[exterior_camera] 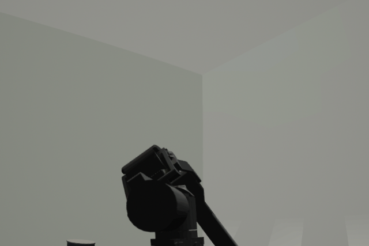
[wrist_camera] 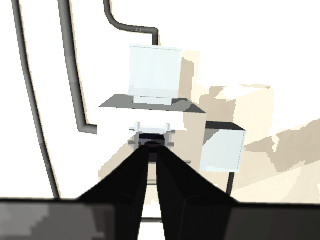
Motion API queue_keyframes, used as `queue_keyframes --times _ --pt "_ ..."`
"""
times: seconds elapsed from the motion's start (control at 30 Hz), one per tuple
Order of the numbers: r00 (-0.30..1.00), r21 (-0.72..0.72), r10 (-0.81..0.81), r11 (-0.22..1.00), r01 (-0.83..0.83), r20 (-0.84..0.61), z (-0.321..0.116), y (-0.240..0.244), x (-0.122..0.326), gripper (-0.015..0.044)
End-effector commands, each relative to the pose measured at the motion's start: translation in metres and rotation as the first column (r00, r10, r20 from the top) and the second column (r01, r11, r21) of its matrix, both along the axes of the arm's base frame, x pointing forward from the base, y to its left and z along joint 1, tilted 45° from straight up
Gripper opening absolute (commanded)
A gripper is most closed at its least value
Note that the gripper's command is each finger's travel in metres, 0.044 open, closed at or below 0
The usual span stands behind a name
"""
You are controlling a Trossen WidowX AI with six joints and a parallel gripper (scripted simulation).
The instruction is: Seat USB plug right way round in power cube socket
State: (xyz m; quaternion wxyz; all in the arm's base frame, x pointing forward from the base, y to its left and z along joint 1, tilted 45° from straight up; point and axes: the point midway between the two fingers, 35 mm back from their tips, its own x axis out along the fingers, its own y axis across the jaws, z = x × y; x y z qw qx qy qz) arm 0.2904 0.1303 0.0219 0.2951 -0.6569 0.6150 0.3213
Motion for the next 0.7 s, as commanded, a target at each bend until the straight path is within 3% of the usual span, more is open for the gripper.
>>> queue_keyframes --times 0.0,0.67 --pt "1.000 -0.001 0.004 1.000 -0.004 0.001 -0.0003 -0.0006 0.0005 0.0000" --pt "1.000 -0.001 0.004 1.000 -0.004 0.001 -0.0020 -0.0022 0.0007 0.0000"
